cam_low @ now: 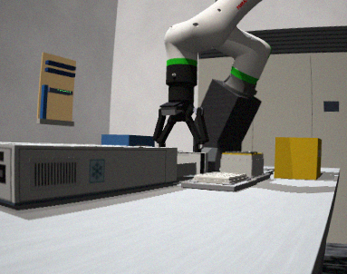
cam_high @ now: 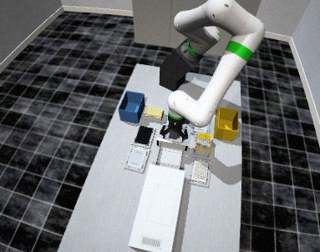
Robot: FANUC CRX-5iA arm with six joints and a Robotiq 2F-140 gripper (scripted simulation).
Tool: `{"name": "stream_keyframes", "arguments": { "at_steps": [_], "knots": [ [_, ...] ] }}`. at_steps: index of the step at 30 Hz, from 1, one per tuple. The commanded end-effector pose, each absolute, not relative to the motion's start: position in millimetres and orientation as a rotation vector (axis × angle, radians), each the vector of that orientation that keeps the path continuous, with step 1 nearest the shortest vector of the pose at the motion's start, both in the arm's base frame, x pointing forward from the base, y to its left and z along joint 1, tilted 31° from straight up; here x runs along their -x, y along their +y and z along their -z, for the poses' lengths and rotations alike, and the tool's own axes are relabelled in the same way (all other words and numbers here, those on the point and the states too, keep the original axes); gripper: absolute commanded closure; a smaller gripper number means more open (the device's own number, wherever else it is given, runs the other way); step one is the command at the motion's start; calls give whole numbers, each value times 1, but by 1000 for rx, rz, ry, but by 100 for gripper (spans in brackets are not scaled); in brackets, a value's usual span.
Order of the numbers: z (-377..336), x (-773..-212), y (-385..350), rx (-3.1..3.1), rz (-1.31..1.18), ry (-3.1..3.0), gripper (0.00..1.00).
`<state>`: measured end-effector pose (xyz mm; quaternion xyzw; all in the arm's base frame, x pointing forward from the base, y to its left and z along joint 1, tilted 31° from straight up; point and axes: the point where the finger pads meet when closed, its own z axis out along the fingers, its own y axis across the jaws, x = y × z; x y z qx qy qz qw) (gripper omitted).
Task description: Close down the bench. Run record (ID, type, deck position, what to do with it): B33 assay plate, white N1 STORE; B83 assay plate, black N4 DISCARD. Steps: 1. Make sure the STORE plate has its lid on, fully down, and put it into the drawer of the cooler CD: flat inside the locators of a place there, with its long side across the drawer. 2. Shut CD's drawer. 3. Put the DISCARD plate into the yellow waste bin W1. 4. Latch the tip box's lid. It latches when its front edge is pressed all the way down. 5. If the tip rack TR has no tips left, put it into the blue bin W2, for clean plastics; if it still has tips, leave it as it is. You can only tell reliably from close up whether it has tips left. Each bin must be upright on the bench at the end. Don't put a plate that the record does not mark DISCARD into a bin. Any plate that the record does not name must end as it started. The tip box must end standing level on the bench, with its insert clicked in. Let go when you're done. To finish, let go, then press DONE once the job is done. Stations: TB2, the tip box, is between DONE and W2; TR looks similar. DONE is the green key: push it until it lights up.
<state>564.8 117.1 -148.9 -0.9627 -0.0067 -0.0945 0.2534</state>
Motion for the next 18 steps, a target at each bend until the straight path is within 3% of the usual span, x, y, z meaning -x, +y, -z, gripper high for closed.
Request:
{"name": "stream_keyframes", "arguments": {
  "at_steps": [1,9,10,18],
  "knots": [
    [148,-565,117,2617,259,-18,22],
    [148,-565,117,2617,259,-18,22],
    [148,-565,117,2617,259,-18,12],
    [148,-565,117,2617,259,-18,12]
  ]
}}
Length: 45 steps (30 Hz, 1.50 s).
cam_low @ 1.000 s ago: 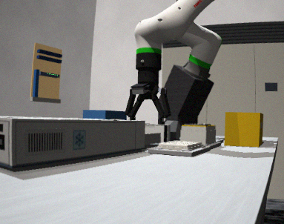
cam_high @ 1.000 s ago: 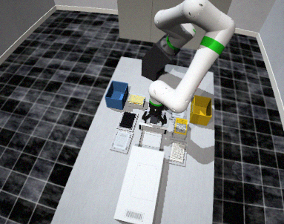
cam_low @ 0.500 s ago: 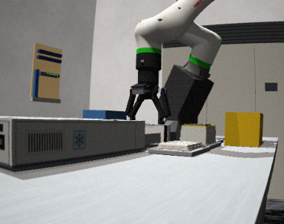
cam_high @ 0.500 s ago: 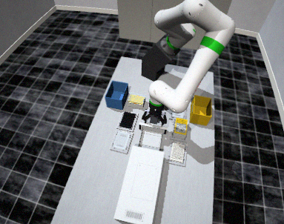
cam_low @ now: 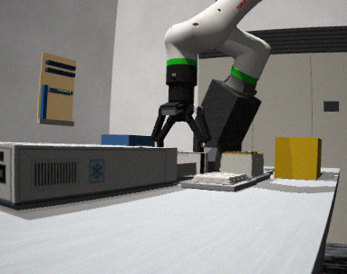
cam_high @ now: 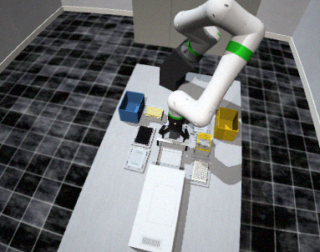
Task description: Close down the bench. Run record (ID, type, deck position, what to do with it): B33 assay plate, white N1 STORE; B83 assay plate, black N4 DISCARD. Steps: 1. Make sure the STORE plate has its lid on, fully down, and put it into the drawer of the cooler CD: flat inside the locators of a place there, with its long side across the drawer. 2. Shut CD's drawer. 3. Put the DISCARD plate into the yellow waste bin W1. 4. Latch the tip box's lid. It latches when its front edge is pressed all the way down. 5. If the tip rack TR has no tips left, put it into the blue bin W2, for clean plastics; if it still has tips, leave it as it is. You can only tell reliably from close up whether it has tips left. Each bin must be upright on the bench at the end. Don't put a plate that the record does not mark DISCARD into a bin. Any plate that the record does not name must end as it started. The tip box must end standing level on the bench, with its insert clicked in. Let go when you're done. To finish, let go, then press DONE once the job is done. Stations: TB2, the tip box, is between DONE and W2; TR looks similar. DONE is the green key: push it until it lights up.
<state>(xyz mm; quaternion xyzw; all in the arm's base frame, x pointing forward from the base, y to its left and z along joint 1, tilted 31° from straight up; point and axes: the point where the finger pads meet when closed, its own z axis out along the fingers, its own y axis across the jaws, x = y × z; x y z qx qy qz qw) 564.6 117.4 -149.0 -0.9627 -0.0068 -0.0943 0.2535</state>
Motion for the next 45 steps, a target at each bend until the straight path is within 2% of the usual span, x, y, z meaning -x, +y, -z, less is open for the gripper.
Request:
{"name": "stream_keyframes", "arguments": {
  "at_steps": [1,45],
  "knots": [
    [148,-565,117,2617,259,-18,12],
    [114,-558,97,2617,259,-18,12]
  ]
}}
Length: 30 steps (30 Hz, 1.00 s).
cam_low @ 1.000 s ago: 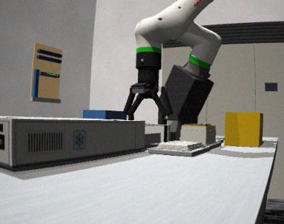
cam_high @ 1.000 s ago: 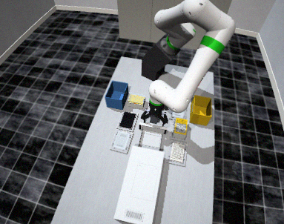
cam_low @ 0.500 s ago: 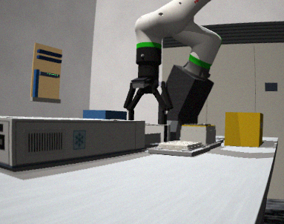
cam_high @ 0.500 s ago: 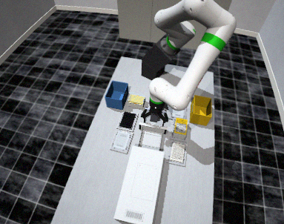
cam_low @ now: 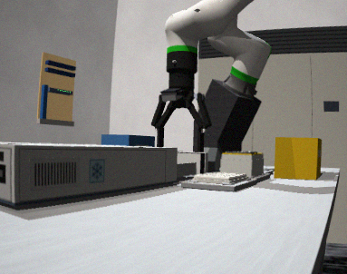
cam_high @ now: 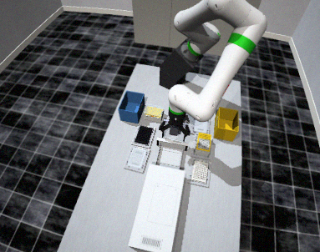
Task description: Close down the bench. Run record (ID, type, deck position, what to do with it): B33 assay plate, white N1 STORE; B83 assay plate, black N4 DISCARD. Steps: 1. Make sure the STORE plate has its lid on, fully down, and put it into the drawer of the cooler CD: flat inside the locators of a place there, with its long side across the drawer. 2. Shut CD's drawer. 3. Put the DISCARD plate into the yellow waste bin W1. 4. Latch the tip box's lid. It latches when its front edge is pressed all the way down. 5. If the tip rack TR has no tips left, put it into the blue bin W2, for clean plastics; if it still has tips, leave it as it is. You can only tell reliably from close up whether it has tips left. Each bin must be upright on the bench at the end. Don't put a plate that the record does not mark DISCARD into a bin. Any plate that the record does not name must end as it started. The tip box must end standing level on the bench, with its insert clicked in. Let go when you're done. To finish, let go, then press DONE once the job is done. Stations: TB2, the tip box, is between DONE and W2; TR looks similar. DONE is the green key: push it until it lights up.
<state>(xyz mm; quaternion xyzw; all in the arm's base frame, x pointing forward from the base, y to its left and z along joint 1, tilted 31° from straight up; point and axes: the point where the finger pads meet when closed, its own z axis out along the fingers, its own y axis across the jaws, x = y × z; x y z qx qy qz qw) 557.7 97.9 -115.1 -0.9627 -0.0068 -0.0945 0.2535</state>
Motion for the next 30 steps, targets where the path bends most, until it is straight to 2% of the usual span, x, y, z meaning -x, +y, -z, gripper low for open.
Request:
{"name": "stream_keyframes", "arguments": {
  "at_steps": [1,30],
  "knots": [
    [113,-558,96,2617,259,-18,12],
    [82,-551,79,2617,259,-18,12]
  ]
}}
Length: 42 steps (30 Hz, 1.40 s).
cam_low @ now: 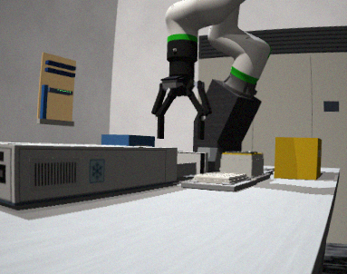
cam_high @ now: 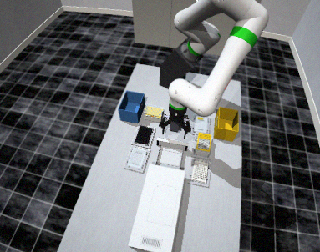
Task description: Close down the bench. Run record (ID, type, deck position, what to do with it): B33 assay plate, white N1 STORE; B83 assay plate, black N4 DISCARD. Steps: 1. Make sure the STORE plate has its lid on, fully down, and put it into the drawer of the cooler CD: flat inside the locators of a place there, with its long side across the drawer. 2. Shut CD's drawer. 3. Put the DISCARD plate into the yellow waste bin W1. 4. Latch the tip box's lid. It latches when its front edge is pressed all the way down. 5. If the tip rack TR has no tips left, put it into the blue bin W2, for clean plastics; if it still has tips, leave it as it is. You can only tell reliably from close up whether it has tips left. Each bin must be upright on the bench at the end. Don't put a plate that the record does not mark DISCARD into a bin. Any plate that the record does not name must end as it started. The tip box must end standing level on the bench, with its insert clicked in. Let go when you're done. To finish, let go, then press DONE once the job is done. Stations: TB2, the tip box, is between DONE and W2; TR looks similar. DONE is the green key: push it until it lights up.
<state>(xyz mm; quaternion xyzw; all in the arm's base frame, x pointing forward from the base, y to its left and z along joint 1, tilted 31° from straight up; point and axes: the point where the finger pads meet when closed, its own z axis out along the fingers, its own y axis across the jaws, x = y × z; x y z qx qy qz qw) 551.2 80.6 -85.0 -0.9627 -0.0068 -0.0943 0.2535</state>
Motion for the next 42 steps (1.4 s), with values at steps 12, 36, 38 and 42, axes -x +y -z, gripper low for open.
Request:
{"name": "stream_keyframes", "arguments": {
  "at_steps": [12,36,38,42],
  "knots": [
    [71,-549,72,2617,259,-18,12],
    [53,-543,65,2617,262,-31,30],
    [53,-543,65,2617,262,-31,30],
    [50,-530,75,2617,262,-31,30]
  ]
}}
